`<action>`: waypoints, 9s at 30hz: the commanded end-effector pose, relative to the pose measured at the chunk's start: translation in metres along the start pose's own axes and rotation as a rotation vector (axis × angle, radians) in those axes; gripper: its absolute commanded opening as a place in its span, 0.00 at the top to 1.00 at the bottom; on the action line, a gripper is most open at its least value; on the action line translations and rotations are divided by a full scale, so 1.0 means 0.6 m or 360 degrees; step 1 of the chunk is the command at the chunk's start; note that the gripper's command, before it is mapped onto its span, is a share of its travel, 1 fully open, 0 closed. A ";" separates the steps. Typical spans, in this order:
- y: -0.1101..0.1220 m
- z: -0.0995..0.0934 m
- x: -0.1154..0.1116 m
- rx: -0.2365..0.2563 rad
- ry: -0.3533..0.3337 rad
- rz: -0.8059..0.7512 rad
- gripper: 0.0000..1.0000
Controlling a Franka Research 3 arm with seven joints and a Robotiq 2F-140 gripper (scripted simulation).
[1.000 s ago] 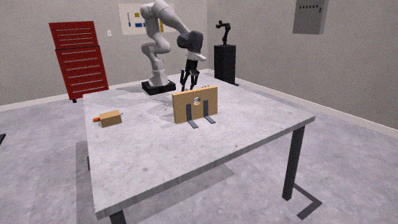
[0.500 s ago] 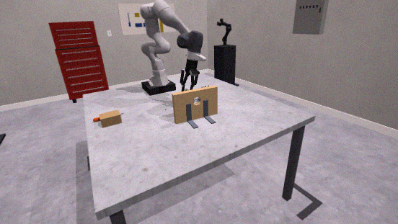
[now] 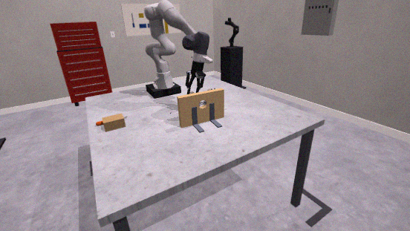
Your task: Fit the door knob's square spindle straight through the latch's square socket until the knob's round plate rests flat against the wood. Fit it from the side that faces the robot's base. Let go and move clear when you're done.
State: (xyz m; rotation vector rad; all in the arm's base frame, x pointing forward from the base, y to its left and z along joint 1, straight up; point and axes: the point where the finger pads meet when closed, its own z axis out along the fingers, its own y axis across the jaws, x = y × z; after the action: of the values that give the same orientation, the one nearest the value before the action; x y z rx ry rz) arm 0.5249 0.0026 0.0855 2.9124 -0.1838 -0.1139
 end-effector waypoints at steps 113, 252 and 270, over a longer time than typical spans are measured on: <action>0.000 -0.005 0.036 -0.0005 0.0004 0.0020 0.58; 0.000 -0.006 0.050 -0.0004 0.0005 0.0013 0.58; 0.000 -0.006 0.051 -0.0004 0.0005 0.0013 0.58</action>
State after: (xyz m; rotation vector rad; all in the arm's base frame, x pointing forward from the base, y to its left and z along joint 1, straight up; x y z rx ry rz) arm 0.5539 0.0001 0.0855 2.9111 -0.1929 -0.1129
